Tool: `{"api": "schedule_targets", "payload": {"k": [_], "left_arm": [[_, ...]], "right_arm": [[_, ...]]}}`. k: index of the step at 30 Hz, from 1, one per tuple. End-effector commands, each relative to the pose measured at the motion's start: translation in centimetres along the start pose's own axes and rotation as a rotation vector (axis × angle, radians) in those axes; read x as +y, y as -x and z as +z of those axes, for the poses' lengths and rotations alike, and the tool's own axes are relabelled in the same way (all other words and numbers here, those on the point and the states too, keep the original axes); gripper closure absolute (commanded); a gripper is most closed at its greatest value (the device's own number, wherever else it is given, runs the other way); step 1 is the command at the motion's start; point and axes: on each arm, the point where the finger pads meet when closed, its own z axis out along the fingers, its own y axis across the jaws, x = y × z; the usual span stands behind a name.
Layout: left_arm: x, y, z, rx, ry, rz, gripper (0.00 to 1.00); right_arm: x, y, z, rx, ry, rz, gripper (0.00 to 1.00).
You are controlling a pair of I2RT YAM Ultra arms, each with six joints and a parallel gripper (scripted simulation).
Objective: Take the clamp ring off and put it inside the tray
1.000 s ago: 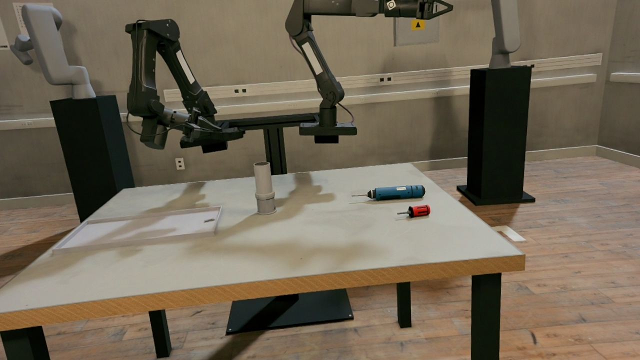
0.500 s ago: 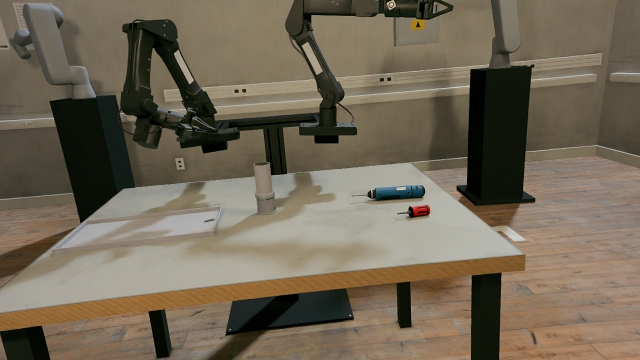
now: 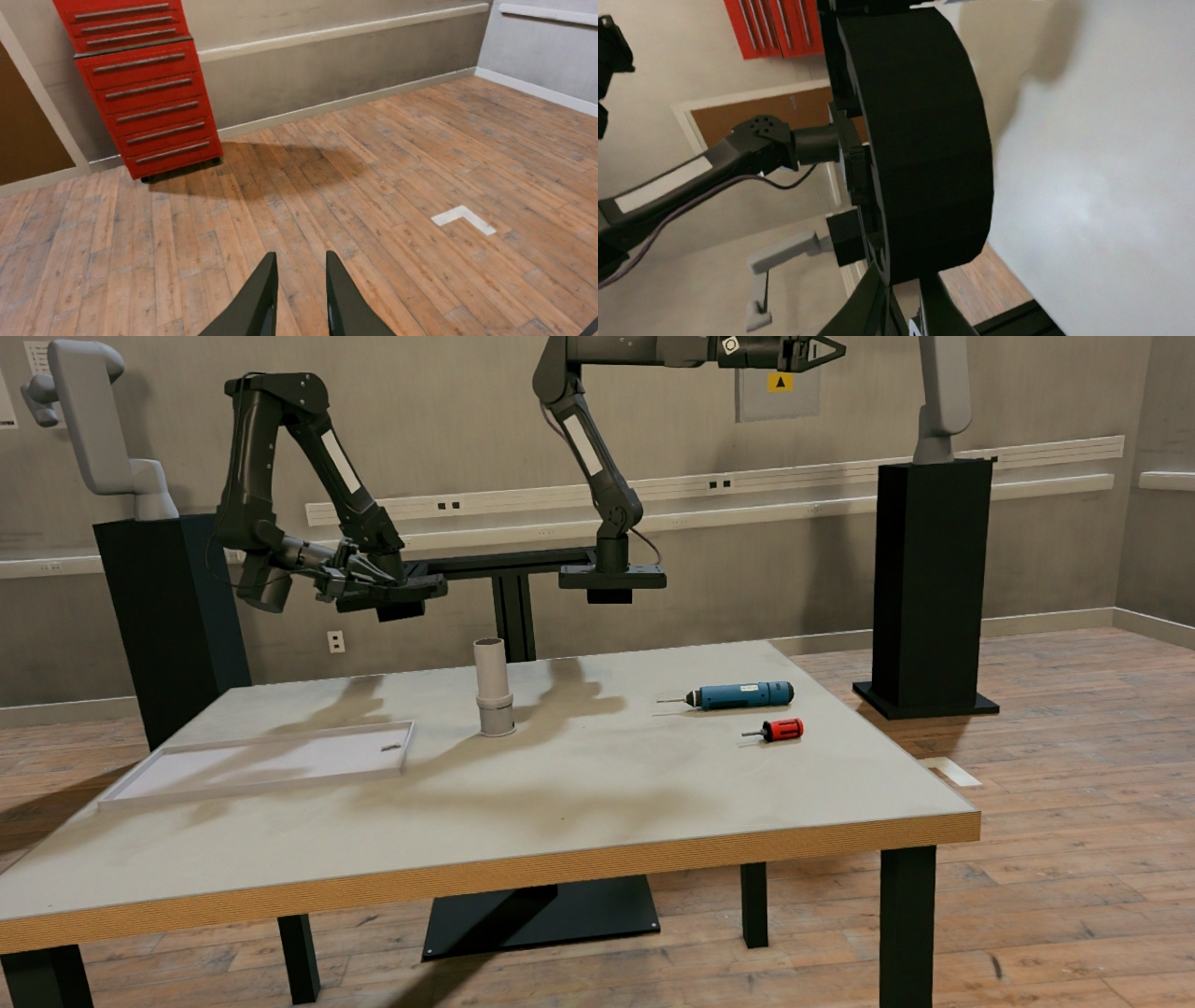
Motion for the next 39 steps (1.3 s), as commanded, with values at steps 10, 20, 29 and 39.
{"api": "schedule_targets", "payload": {"k": [10,20,29,39], "left_arm": [[0.3,2.8,-0.8,-0.061,0.014,-0.011,0.8],[0.3,2.8,-0.8,-0.061,0.014,-0.011,0.8],[0.3,2.8,-0.8,-0.061,0.014,-0.011,0.8],[0.3,2.8,-0.8,-0.061,0.014,-0.011,0.8]], "right_arm": [[-0.4,1.4,-1.5,-0.064,0.0,0.021,0.94],[-0.8,2.1,-2.6,-0.118,-0.015,0.032,0.94],[-1.2,2.7,-3.5,-0.161,-0.027,0.045,0.94],[-1.3,3.2,-4.0,-0.181,-0.03,0.045,0.94]]}}
